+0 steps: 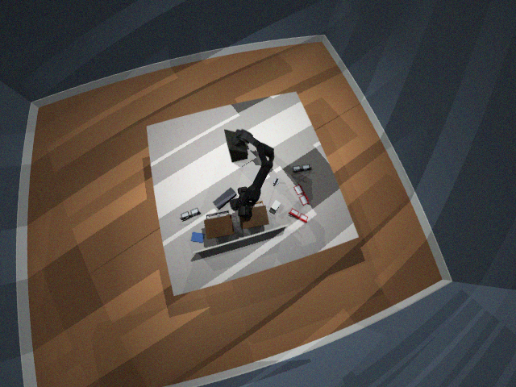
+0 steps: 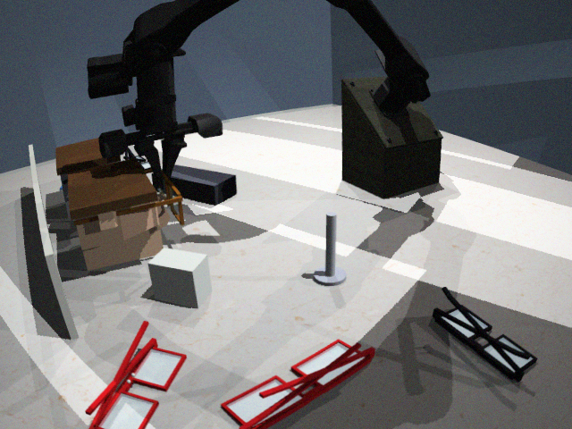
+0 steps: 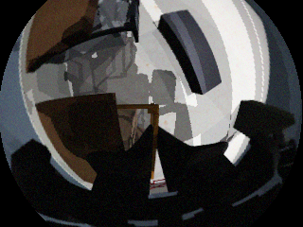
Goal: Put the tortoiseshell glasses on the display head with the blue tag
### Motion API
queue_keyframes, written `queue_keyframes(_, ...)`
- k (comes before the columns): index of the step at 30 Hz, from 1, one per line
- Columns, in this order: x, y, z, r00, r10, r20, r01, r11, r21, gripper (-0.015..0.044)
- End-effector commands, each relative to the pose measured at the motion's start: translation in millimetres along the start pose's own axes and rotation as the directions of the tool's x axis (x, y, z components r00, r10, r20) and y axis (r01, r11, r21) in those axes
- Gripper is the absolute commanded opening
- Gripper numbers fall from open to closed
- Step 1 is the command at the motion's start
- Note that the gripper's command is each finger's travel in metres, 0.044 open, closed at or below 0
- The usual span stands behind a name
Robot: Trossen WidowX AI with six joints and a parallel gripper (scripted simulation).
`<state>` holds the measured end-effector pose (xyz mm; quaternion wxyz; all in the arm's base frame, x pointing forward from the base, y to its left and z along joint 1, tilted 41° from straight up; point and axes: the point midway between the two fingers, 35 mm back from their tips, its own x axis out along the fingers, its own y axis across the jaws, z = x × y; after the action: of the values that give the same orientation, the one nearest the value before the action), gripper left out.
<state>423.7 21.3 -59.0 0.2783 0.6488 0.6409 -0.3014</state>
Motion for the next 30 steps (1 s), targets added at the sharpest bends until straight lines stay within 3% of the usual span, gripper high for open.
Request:
queue_keyframes(1,1.4,-0.2,0.4,1.0,-0.001,-0.004,0.001,1.0,0.007,0.0)
queue_keyframes(30,5.2,-0.2,0.4,1.0,-0.001,-0.004,0.001,1.0,0.007,0.0)
